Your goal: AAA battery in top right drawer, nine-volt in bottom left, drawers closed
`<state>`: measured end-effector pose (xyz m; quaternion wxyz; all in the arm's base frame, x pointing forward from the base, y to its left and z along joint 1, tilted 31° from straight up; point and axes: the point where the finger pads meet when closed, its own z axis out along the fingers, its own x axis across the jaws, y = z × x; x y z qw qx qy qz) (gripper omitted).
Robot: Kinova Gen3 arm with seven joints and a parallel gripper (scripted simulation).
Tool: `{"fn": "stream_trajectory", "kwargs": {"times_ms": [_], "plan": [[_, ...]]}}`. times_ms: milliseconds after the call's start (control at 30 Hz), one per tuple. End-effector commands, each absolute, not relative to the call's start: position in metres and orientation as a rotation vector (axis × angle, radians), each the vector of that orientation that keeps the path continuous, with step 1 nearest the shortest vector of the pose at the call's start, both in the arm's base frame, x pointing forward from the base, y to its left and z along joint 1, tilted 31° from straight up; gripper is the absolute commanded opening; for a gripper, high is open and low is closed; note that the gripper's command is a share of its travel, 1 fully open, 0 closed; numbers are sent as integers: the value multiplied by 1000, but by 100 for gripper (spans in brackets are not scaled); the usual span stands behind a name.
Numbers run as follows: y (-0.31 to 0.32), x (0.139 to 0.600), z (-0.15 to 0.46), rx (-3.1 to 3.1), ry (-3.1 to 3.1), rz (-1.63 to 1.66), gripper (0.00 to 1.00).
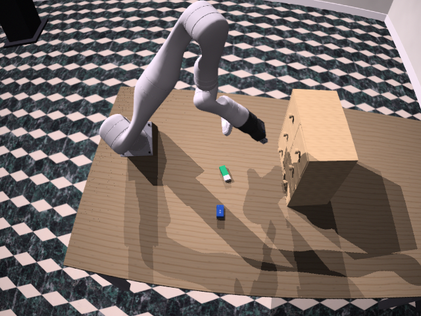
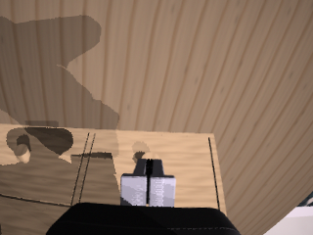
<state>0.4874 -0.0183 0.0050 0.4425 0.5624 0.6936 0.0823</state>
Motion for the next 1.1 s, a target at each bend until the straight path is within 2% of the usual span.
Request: {"fn": "stream_trajectory", "kwargs": {"times_ms": [0,533,567,1067], "plan": [[-19,488,5,1394,1720,205,0],[-19,488,5,1391,1720,207,0],[-19,488,5,1391,1720,207,67],[-19,488,5,1391,1720,207,67]]}}
